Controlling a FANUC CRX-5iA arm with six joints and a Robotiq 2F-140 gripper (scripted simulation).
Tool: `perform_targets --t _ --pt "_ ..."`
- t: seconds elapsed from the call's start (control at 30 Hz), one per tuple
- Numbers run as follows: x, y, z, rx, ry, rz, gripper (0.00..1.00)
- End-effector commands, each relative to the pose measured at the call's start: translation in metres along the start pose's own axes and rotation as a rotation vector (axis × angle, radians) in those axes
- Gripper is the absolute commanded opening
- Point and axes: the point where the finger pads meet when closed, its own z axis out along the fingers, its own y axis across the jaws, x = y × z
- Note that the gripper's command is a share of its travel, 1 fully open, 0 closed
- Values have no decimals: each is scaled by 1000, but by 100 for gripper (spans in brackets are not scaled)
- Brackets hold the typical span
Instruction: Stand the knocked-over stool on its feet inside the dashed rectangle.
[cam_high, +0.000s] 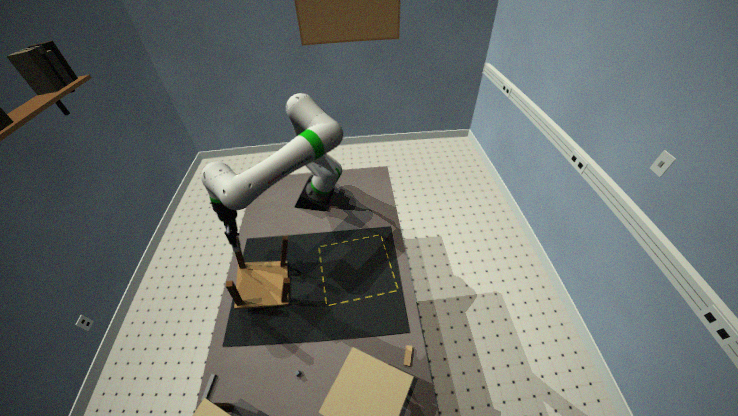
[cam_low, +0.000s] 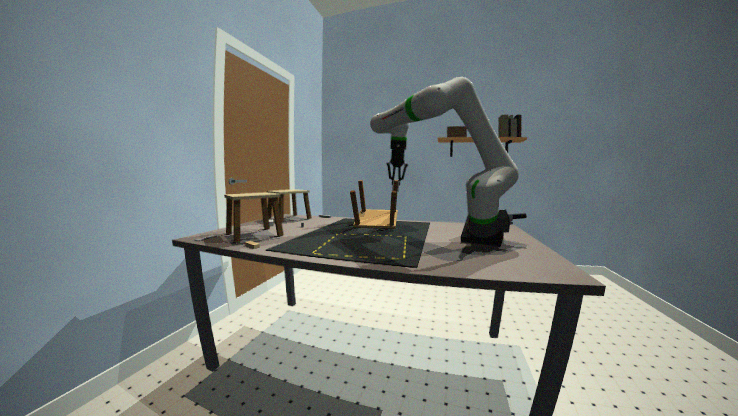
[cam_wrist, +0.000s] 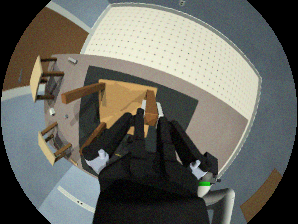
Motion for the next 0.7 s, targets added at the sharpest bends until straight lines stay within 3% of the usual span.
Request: perform_targets --t 0.0,0.2,0.5,0.67 --pt "-4 -1 -5 1 23 -2 10" --pt "-23 -2 -24 1 118 -8 10" --pt "-27 -2 -27 1 132 -9 10" --pt "-42 -3 -38 0 200 -14 10"
